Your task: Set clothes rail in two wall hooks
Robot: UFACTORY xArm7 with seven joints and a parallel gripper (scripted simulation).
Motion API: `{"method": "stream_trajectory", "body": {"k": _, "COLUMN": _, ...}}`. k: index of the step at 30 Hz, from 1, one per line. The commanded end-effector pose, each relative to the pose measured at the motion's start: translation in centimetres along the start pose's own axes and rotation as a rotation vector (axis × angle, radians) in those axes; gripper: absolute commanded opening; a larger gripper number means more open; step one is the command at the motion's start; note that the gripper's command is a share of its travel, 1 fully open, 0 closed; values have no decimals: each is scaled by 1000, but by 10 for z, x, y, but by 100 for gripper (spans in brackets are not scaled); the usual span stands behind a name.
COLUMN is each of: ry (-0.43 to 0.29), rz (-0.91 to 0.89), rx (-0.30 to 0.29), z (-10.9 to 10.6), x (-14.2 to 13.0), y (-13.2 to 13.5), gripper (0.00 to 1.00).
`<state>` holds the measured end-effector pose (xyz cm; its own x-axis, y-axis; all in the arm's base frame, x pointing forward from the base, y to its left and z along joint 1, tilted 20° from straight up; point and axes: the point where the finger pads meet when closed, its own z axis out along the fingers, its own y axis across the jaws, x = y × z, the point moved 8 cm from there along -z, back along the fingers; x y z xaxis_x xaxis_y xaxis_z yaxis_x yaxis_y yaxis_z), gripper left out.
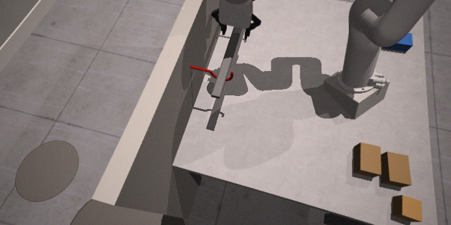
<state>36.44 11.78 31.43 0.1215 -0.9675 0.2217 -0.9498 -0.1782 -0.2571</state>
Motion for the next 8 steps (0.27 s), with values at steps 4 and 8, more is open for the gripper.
{"method": "stream_trajectory", "body": {"k": 4, "ry": -1, "rz": 0, "rx": 4, "z": -5, "x": 0, "y": -1, "gripper": 81}}
{"method": "stream_trajectory", "body": {"k": 8, "ry": -1, "rz": 0, "rx": 4, "z": -5, "x": 0, "y": -1, "gripper": 81}}
